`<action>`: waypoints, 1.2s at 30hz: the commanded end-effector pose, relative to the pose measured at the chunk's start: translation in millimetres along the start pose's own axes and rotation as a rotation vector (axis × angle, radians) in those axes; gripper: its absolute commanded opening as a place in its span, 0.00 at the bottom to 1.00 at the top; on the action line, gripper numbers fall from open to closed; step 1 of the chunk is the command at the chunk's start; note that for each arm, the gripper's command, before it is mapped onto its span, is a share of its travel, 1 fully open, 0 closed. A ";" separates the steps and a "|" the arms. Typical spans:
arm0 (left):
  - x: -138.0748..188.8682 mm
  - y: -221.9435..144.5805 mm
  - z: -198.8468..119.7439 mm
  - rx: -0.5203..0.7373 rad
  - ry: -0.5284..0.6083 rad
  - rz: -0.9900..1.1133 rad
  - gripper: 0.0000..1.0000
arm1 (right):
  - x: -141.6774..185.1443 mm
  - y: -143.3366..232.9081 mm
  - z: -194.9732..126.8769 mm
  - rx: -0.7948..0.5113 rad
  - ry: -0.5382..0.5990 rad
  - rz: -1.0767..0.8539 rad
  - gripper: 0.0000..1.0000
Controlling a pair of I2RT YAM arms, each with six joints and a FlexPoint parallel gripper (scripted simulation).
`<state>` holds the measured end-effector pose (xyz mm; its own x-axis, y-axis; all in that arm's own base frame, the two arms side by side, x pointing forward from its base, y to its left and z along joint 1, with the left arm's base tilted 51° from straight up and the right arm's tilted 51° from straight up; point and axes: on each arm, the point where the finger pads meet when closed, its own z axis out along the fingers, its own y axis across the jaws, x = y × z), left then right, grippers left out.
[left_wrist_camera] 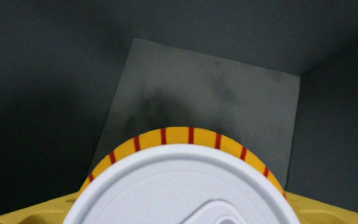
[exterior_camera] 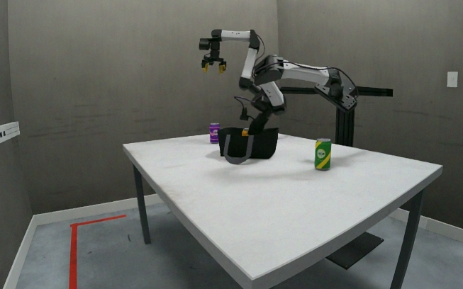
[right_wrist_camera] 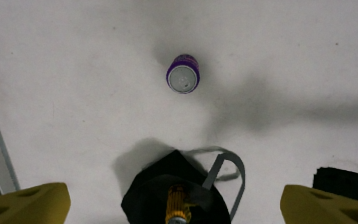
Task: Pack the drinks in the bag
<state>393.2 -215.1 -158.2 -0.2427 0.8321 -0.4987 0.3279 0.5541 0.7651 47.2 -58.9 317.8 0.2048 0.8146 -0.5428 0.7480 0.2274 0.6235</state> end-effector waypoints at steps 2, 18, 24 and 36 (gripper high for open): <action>-26.2 -1.9 -0.1 0.000 -0.090 -0.031 0.67 | -3.7 0.6 -12.2 -0.033 -0.025 0.000 1.00; -28.8 9.8 0.8 -0.016 -0.086 -0.050 0.84 | -3.7 0.6 -12.2 -0.033 -0.025 0.000 1.00; -28.8 9.8 0.8 -0.016 -0.086 -0.050 0.86 | -3.7 0.6 -12.2 -0.033 -0.025 0.000 1.00; -28.8 9.7 0.9 -0.016 -0.085 -0.049 0.86 | -3.7 0.6 -12.2 -0.033 -0.025 0.000 1.00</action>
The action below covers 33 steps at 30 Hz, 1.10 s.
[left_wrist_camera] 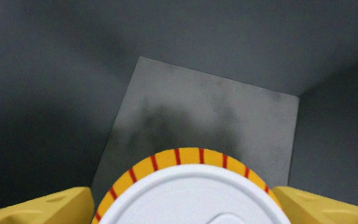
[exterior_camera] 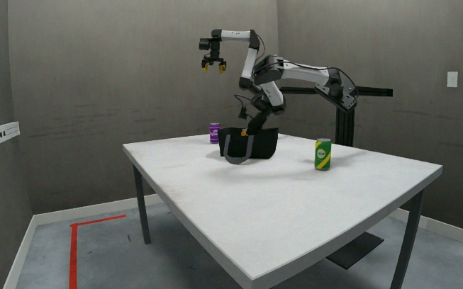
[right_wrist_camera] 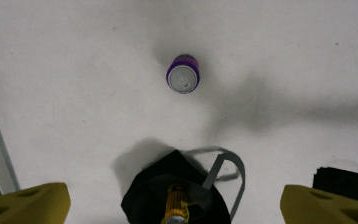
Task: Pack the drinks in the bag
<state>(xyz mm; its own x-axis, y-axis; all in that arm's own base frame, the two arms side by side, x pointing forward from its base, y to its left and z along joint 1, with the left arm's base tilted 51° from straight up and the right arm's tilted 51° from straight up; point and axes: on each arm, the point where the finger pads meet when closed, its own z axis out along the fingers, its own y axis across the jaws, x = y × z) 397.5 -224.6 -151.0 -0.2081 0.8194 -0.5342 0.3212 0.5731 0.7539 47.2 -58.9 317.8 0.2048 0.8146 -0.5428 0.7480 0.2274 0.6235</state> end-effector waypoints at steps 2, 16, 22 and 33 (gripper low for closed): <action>-16.5 7.7 0.9 -0.014 -0.040 -0.026 0.86 | -3.7 0.6 -12.2 -0.033 -0.025 0.000 1.00; -34.5 -0.1 -33.4 0.000 -0.012 -0.010 0.86 | -3.7 0.6 -12.2 -0.033 -0.025 0.000 1.00; -45.5 -0.3 -47.8 0.001 -0.011 -0.010 0.86 | -3.7 0.6 -12.2 -0.033 -0.025 0.000 1.00; -62.8 -1.3 -69.5 0.003 -0.011 -0.009 0.86 | -3.7 0.6 -12.2 -0.033 -0.025 0.000 1.00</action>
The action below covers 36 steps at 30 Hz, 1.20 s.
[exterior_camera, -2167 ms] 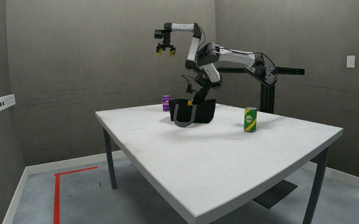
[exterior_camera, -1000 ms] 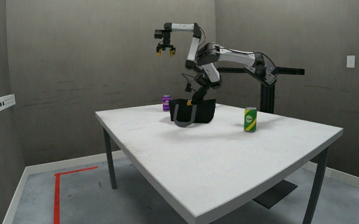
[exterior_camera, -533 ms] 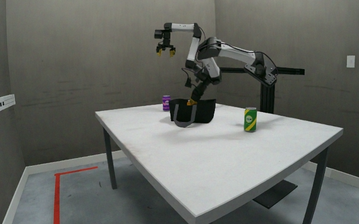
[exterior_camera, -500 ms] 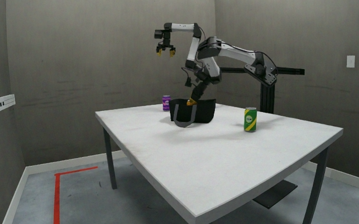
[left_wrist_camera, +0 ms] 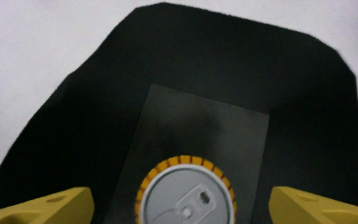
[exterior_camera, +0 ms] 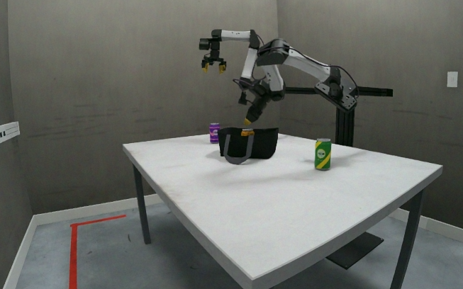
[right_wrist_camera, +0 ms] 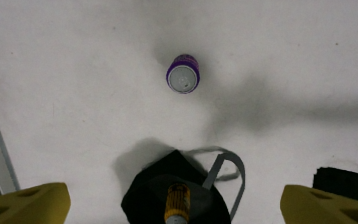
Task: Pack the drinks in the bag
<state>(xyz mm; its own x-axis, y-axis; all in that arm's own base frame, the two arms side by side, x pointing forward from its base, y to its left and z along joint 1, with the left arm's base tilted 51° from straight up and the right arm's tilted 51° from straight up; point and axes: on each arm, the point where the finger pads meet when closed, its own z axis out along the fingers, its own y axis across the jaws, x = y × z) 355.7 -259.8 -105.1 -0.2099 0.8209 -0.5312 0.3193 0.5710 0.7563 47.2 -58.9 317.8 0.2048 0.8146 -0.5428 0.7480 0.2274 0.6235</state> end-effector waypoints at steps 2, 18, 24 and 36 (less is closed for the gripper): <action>-20.8 -2.1 -19.4 0.007 -0.012 -0.010 0.86 | -3.7 0.6 -12.2 -0.033 -0.025 0.000 1.00; -46.1 -1.6 -52.8 0.007 -0.010 -0.009 0.86 | -3.7 0.6 -12.2 -0.033 -0.025 0.000 1.00; -50.2 5.6 -52.6 0.000 -0.013 -0.029 0.86 | -3.7 0.6 -12.2 -0.033 -0.025 0.000 1.00; -68.6 6.1 -53.2 -0.005 -0.052 -0.061 0.86 | -3.7 0.6 -12.2 -0.033 -0.025 0.000 1.00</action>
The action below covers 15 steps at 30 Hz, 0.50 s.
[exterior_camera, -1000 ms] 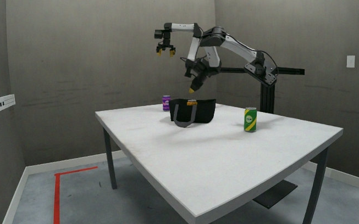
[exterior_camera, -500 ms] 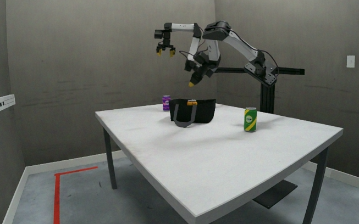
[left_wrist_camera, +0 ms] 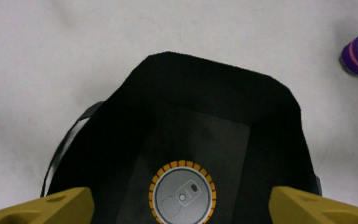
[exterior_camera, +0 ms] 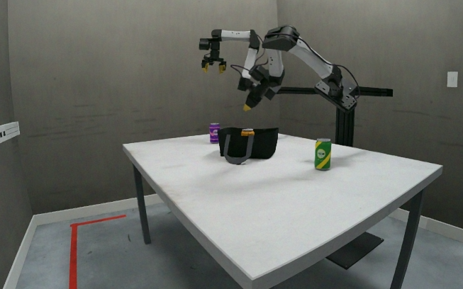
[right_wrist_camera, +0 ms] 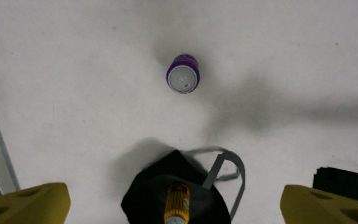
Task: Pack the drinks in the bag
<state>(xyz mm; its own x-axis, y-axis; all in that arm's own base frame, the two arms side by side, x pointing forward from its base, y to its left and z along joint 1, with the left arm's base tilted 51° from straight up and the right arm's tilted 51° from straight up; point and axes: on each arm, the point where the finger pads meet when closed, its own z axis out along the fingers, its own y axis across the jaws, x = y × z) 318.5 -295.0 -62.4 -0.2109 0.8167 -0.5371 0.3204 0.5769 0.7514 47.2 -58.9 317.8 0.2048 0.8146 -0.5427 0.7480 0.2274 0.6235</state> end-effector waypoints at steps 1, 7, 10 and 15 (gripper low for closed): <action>-20.5 3.7 -2.6 -0.002 -0.033 -0.042 0.86 | 6.0 -5.0 11.2 0.059 0.032 -0.015 1.00; -19.5 3.6 -2.7 -0.001 -0.031 -0.039 0.84 | -0.4 0.6 -1.9 0.009 0.001 -0.005 1.00; -19.7 3.6 -2.7 -0.001 -0.031 -0.039 0.84 | -0.4 0.6 -1.9 0.009 0.001 -0.005 1.00; -20.1 3.9 -2.7 -0.002 -0.032 -0.040 0.84 | -0.4 0.6 -1.9 0.008 0.002 -0.005 1.00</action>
<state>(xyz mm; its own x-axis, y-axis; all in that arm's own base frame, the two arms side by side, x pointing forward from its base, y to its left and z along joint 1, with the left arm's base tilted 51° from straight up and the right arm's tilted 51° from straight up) 319.0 -295.9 -61.8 -0.2103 0.8150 -0.5400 0.3192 0.5793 0.7500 46.9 -59.1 315.7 0.2020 0.8145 -0.5438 0.7552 0.2240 0.6161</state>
